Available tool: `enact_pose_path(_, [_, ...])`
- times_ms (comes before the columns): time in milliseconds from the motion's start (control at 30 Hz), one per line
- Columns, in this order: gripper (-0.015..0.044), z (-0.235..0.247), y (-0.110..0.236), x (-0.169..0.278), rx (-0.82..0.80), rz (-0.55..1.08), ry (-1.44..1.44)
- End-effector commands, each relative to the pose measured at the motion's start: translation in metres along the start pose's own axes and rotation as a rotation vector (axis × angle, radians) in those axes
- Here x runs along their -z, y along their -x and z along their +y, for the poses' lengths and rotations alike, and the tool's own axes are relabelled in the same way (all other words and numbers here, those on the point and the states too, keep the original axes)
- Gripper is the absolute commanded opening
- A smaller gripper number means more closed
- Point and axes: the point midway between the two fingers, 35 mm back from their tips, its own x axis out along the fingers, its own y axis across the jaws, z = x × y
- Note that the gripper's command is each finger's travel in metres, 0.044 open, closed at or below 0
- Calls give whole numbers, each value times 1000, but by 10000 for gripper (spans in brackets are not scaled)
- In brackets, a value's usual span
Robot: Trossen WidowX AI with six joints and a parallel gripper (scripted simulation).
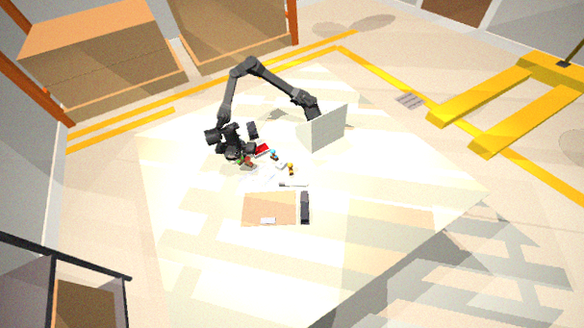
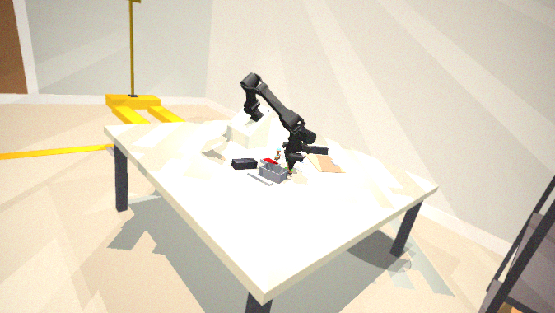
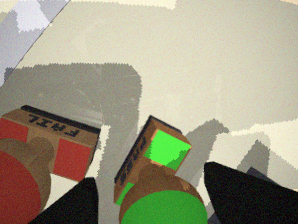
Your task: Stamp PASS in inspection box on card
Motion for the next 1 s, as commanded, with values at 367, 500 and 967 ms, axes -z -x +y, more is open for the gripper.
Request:
enact_pose_path(367, [266,0,116,-2,-6,-7,4])
enact_pose_path(500, [266,0,116,-2,-6,-7,4])
enact_pose_path(967, [266,0,116,-3,-5,-8,6])
